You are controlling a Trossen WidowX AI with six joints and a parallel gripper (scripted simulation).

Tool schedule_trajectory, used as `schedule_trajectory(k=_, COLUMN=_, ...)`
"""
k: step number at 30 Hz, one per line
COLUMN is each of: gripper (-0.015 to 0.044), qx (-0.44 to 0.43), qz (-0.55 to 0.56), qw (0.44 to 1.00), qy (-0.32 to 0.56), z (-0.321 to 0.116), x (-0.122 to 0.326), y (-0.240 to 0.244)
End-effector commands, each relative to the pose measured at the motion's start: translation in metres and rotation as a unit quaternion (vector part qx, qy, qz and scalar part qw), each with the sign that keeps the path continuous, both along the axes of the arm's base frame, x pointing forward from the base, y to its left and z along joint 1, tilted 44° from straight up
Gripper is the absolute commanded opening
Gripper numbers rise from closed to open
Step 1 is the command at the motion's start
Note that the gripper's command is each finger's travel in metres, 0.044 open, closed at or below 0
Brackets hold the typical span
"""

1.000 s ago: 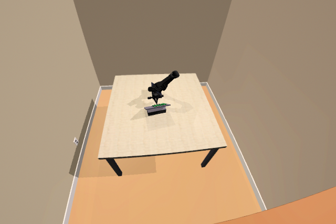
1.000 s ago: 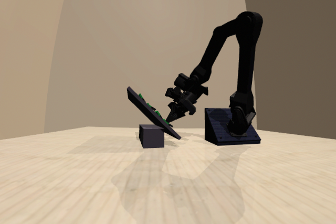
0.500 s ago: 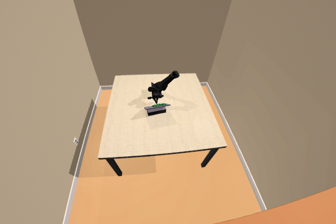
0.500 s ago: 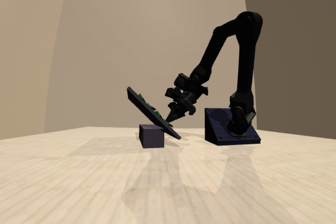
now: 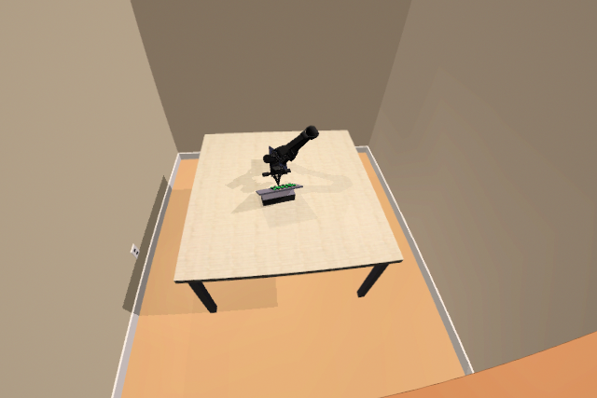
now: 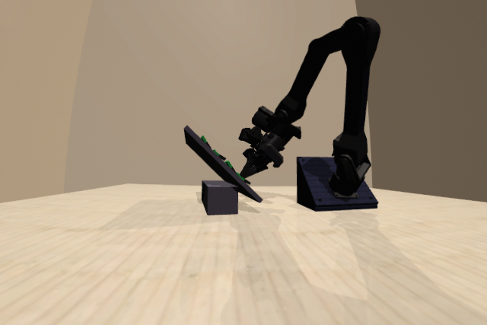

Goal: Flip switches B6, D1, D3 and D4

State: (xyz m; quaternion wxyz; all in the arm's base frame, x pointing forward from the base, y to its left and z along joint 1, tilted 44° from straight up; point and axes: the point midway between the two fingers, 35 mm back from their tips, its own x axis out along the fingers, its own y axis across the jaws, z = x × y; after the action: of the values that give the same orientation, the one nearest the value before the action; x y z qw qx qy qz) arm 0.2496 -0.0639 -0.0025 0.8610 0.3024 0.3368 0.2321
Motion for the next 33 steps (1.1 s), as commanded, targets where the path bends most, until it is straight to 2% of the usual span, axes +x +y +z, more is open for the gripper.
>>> schedule_trajectory(k=1, gripper=0.0, qx=0.003, qz=-0.001, qw=1.0, qy=0.002, z=-0.001, x=0.0, y=0.001)
schedule_trajectory(k=24, gripper=0.0, qx=0.0, qz=0.0, qw=1.0, qy=0.0, z=-0.001, x=0.001, y=0.001)
schedule_trajectory(k=33, gripper=0.0, qx=-0.001, qz=0.008, qw=1.0, qy=0.013, z=0.027, x=-0.039, y=-0.037)
